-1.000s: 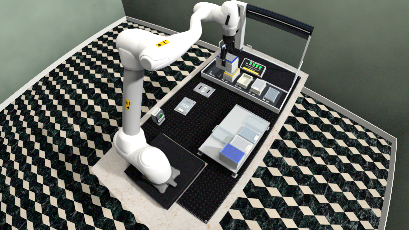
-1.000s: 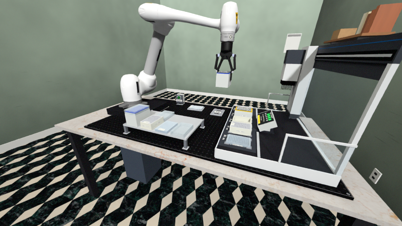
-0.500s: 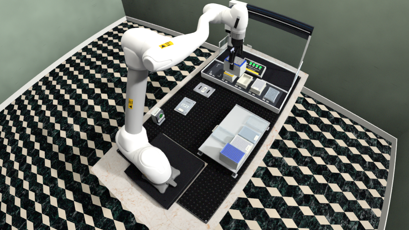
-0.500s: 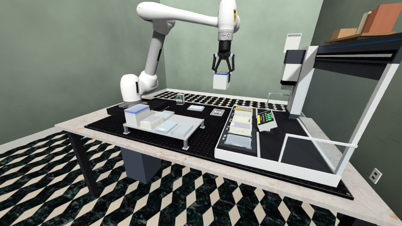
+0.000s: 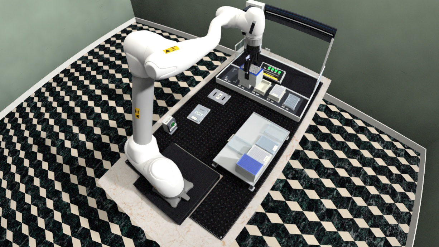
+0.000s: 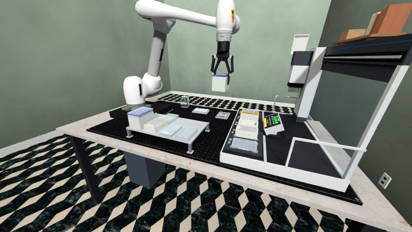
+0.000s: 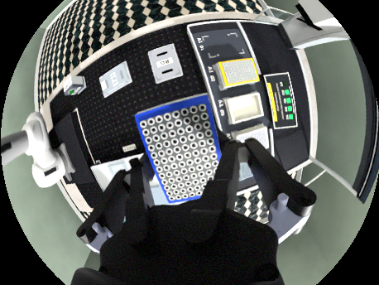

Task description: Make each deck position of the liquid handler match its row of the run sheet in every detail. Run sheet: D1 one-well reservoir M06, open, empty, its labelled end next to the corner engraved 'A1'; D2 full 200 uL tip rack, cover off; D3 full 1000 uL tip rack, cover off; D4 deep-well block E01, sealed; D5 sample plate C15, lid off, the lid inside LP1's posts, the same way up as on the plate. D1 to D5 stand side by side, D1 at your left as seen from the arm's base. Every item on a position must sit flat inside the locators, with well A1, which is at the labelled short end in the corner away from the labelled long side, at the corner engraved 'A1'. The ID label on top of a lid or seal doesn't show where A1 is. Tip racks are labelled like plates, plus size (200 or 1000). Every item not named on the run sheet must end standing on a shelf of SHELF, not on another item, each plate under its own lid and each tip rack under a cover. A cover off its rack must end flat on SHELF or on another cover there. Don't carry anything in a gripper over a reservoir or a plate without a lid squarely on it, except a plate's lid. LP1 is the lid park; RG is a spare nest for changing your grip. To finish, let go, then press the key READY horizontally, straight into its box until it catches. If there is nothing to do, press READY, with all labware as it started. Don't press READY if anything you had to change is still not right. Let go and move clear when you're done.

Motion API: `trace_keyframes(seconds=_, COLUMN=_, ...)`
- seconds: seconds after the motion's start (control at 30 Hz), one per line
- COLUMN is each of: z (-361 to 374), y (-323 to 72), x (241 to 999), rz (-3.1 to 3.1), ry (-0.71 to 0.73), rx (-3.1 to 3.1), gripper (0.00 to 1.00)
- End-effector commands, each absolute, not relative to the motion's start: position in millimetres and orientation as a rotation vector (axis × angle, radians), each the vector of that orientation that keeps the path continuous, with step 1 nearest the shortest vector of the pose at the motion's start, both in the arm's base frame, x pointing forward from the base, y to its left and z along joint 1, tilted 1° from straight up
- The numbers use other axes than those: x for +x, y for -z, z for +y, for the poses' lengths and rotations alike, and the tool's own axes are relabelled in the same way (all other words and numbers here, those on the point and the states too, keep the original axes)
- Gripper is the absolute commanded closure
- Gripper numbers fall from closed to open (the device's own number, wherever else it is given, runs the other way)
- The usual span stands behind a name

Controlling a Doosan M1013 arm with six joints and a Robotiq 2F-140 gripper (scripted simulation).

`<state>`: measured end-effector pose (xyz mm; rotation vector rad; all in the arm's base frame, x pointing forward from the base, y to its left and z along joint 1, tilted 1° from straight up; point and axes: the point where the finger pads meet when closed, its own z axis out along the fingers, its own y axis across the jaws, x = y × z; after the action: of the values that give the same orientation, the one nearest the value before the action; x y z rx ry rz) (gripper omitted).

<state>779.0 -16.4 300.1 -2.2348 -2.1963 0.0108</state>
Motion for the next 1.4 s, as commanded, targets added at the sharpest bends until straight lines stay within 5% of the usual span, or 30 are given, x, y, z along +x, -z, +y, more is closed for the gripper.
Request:
trace_keyframes(seconds=0.0, z=-16, y=-302, x=764, rz=-2.197, ry=-0.008, rx=-2.236, gripper=0.90)
trace_keyframes(seconds=0.73, z=-15, y=-302, x=665, rz=-2.197, ry=-0.008, rx=-2.236, gripper=0.90)
trace_keyframes(seconds=1.37, z=-85, y=-302, x=665, rz=-2.197, ry=-0.008, rx=-2.236, gripper=0.90)
